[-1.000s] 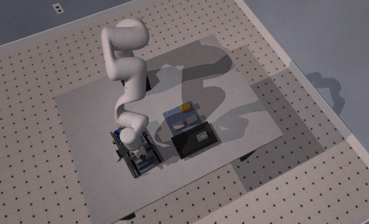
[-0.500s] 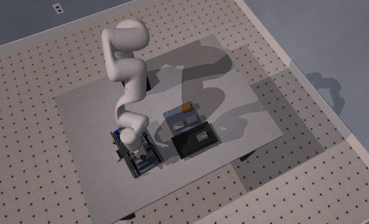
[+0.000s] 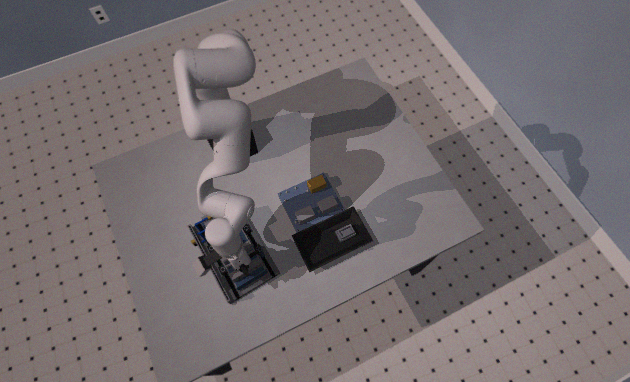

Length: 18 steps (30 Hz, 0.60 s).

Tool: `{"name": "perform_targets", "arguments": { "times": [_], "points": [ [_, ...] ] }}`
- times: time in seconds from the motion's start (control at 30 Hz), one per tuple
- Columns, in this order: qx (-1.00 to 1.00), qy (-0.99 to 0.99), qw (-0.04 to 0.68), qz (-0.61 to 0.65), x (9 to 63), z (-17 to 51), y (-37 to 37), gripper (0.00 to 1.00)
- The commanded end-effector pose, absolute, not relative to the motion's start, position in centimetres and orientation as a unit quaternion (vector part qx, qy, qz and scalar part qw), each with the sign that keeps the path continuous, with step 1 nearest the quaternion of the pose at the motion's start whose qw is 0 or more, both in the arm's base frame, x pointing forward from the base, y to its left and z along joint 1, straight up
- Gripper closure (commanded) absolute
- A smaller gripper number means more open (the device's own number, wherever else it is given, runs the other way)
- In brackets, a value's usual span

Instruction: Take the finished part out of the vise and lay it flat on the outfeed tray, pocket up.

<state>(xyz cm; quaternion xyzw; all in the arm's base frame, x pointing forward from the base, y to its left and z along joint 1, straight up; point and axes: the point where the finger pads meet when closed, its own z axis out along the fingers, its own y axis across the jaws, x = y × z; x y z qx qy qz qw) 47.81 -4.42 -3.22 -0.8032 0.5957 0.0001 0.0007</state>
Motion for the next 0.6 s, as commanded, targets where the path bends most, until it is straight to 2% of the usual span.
{"name": "perform_targets", "arguments": {
  "times": [0.0, 0.17, 0.2, 0.57],
  "points": [
    [-0.803, 0.596, 0.002, -0.002, 47.97, -3.08, -4.45, 0.31],
    [-0.803, 0.596, 0.002, -0.002, 47.97, -3.08, -4.45, 0.31],
    [-0.803, 0.596, 0.002, -0.002, 47.97, -3.08, -4.45, 1.0],
    [-0.803, 0.596, 0.002, -0.002, 47.97, -3.08, -4.45, 1.0]
  ]
}}
